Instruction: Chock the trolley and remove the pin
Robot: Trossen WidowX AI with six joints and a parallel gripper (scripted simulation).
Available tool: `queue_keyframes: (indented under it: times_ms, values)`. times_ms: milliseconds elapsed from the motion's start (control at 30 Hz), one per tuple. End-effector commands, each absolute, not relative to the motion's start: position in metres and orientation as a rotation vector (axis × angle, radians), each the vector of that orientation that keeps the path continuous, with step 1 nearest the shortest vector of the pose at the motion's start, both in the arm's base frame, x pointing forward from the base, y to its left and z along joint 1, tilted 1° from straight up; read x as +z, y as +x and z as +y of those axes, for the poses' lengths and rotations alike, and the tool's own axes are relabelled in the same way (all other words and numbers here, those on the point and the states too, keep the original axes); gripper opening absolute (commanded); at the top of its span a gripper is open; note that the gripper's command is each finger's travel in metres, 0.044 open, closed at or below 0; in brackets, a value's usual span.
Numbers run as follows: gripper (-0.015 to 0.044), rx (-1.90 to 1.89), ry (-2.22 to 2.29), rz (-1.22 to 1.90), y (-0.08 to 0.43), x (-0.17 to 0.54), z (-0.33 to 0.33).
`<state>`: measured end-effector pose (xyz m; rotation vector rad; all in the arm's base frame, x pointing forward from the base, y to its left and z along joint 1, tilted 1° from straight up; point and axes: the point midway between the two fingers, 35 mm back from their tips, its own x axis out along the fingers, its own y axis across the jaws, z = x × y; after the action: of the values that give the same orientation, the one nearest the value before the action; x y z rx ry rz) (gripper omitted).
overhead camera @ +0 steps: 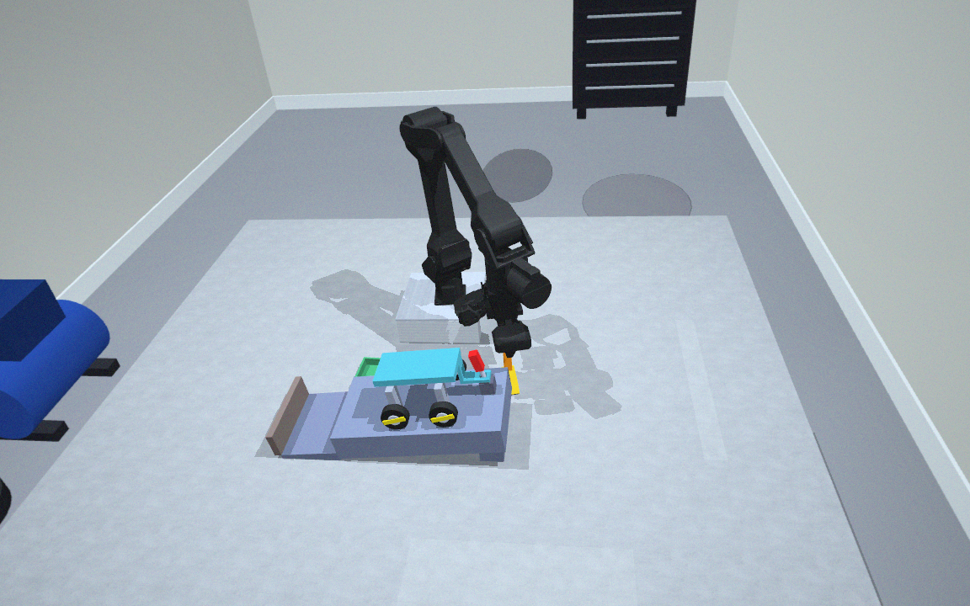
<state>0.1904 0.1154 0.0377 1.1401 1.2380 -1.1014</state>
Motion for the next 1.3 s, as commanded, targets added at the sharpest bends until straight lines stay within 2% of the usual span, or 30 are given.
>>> queue_keyframes:
  times_ms: [0, 933, 1100, 1267]
  values:
    - [0.0190, -1.107, 1.130, 1.237, 0.190, 0.029, 0.114]
    - [0.0190, -1.107, 1.130, 1.237, 0.190, 0.001, 0.113]
    - [0.0059, -1.105, 1.138, 1.239, 0.191, 0.004, 0.115]
    - [0.0025, -1.105, 1.138, 1.239, 0.191, 0.004, 0.115]
